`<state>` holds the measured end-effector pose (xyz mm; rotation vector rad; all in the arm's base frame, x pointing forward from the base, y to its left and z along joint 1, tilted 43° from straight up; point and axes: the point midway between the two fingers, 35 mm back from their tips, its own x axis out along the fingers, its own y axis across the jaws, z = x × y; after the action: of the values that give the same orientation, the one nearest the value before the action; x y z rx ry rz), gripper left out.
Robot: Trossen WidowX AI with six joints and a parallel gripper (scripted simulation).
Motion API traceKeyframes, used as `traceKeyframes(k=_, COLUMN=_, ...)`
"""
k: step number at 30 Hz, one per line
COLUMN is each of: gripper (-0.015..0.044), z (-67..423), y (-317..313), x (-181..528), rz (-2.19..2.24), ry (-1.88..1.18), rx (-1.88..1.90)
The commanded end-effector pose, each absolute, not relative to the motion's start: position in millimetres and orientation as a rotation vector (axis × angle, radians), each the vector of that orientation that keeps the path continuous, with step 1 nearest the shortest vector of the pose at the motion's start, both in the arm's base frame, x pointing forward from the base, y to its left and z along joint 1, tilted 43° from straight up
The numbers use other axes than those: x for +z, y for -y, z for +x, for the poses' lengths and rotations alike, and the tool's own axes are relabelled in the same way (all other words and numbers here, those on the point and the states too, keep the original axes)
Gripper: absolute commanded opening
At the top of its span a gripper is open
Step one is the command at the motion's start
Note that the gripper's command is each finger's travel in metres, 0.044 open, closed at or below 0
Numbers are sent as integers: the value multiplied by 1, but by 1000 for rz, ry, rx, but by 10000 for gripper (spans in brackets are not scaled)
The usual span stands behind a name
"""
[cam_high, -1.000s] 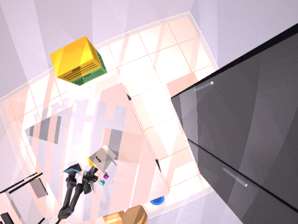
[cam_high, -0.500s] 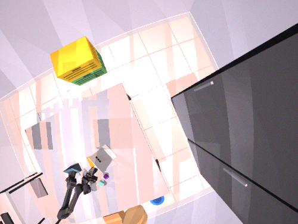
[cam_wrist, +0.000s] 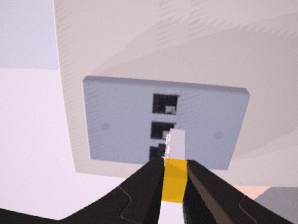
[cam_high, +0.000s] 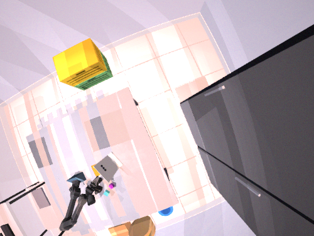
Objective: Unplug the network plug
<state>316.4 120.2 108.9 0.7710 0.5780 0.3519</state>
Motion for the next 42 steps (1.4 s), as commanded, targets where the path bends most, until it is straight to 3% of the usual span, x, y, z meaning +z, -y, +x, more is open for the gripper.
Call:
traceKeyframes(k=1, gripper=0, z=316, y=-122, x=110, rz=771, ry=-578, rx=352)
traceKeyframes(k=24, gripper=0, z=286, y=-157, x=152, rz=773, ry=-584, rx=349)
traceKeyframes(k=42, gripper=0, z=267, y=-133, x=64, rz=873, ry=-776, rx=-216)
